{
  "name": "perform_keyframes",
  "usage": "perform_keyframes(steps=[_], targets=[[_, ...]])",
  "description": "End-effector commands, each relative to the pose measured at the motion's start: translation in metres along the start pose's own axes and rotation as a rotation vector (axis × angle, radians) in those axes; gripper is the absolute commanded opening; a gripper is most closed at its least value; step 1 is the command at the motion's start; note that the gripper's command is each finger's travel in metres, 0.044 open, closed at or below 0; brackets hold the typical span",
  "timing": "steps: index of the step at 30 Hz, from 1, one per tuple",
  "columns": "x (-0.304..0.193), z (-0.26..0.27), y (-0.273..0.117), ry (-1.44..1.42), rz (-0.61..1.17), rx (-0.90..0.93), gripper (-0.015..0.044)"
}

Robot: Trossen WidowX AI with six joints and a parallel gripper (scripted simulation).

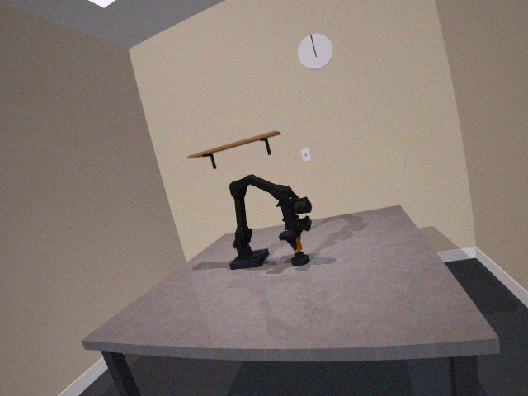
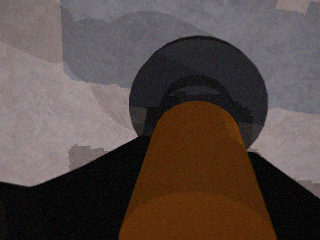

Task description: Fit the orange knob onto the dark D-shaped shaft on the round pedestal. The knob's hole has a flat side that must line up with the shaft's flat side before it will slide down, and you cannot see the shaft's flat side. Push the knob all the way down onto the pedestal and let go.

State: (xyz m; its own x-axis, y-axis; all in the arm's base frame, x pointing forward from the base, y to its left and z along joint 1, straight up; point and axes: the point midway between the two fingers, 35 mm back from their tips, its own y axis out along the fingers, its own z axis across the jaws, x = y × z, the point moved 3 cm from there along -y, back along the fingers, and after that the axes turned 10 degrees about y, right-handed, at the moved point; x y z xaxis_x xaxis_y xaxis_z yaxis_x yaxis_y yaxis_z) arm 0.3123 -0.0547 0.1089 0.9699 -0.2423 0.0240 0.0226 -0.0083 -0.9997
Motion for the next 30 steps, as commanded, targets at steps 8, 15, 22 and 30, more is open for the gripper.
perform_keyframes(steps=[8, 15, 22, 30], targets=[[0.0, -0.0002, -0.0054, 0.029, 0.001, -0.002, 0.0], [0.0036, 0.0001, -0.0043, 0.213, 0.0, -0.002, 0.0], [0.0027, 0.0001, -0.0018, 0.213, 0.0, -0.002, 0.0], [0.0003, -0.0002, -0.0006, 0.213, 0.001, -0.002, 0.0]])
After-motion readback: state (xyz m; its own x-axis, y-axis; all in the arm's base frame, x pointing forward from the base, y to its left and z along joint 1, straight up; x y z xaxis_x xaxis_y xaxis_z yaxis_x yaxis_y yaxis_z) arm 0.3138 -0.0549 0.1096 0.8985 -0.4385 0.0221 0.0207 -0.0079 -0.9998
